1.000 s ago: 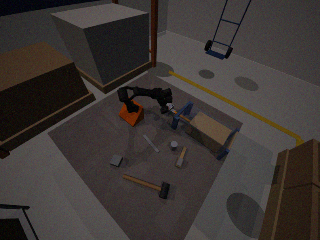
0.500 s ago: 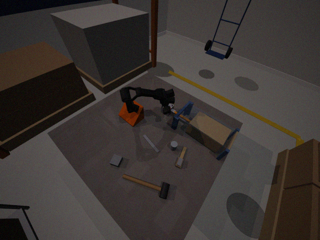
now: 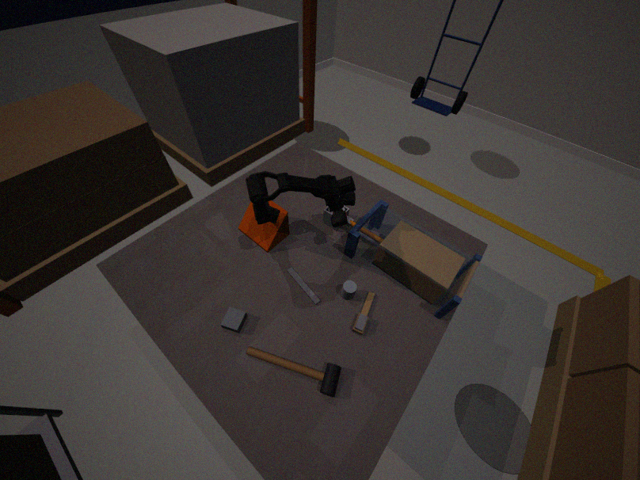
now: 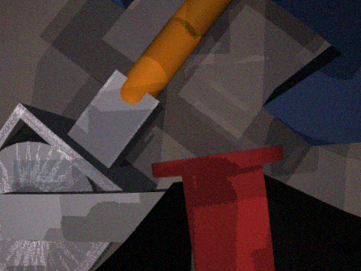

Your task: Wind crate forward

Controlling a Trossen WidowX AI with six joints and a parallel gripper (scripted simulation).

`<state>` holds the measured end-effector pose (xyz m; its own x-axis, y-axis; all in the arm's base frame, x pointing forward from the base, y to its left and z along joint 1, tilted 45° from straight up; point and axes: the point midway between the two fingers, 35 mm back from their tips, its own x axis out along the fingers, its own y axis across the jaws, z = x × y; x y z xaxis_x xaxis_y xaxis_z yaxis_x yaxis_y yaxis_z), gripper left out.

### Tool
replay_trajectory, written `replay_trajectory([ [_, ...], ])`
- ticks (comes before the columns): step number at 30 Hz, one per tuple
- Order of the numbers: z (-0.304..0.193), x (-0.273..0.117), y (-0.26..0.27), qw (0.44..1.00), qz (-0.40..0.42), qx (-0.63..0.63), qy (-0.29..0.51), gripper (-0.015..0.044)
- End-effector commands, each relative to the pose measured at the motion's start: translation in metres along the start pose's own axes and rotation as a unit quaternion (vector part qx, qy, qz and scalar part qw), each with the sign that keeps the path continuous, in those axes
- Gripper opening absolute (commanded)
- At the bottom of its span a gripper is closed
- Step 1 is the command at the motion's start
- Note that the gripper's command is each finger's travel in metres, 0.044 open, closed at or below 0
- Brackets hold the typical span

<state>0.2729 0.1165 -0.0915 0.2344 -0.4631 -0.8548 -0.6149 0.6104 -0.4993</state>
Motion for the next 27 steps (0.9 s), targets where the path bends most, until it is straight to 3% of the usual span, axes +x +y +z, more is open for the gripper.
replay_trajectory([
  [1, 0.010, 0.006, 0.000, 1.000, -0.002, 0.002, -0.004, 0.0000],
  [27, 0.041, 0.020, 0.008, 1.000, -0.002, 0.003, -0.005, 0.0000],
])
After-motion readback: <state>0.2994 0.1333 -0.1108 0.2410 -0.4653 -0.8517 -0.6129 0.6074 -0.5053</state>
